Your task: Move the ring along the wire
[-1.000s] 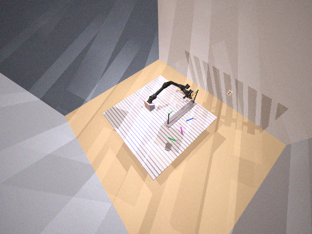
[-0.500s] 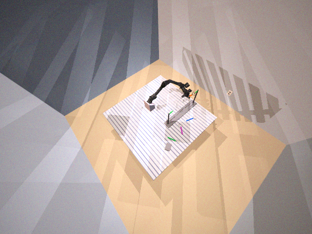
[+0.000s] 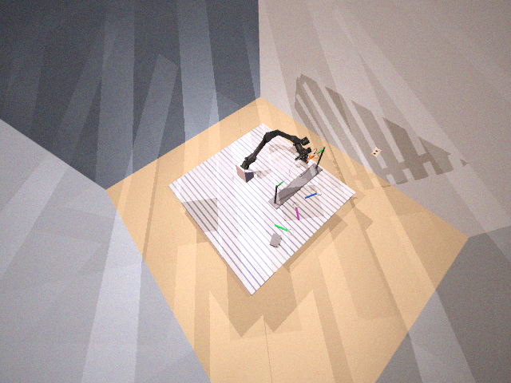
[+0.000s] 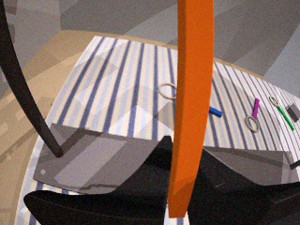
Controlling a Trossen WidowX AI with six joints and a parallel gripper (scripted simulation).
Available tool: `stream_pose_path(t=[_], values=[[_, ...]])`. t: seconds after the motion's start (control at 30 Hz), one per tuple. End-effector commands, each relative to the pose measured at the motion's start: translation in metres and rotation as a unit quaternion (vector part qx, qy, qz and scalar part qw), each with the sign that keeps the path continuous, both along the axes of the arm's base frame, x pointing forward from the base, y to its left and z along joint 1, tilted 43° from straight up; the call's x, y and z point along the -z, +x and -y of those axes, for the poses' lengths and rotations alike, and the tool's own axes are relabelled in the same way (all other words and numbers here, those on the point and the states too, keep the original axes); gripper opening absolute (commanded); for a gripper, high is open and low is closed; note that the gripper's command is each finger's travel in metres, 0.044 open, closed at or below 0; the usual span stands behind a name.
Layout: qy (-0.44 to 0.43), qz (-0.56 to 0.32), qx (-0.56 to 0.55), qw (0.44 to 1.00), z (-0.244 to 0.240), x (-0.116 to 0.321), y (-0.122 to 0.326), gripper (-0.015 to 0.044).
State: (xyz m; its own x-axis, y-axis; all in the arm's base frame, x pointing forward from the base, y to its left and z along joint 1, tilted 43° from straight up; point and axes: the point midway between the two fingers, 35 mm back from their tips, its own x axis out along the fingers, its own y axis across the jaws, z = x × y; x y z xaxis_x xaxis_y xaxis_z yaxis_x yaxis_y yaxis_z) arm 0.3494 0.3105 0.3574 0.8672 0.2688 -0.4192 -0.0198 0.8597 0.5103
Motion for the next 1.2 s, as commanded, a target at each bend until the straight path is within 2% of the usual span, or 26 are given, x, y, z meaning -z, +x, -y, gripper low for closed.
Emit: stream_pose_path(t=[0.0, 0.5, 1.17], values=[[-0.039, 0.003, 0.004, 0.999, 0.014, 0.004, 0.000, -0.0150], [-0.204, 0.007, 0.006, 0.979, 0.062, 0.020, 0.001, -0.0150], [-0.417, 0.012, 0.008, 0.909, 0.127, 0.014, 0.002, -0.0150]])
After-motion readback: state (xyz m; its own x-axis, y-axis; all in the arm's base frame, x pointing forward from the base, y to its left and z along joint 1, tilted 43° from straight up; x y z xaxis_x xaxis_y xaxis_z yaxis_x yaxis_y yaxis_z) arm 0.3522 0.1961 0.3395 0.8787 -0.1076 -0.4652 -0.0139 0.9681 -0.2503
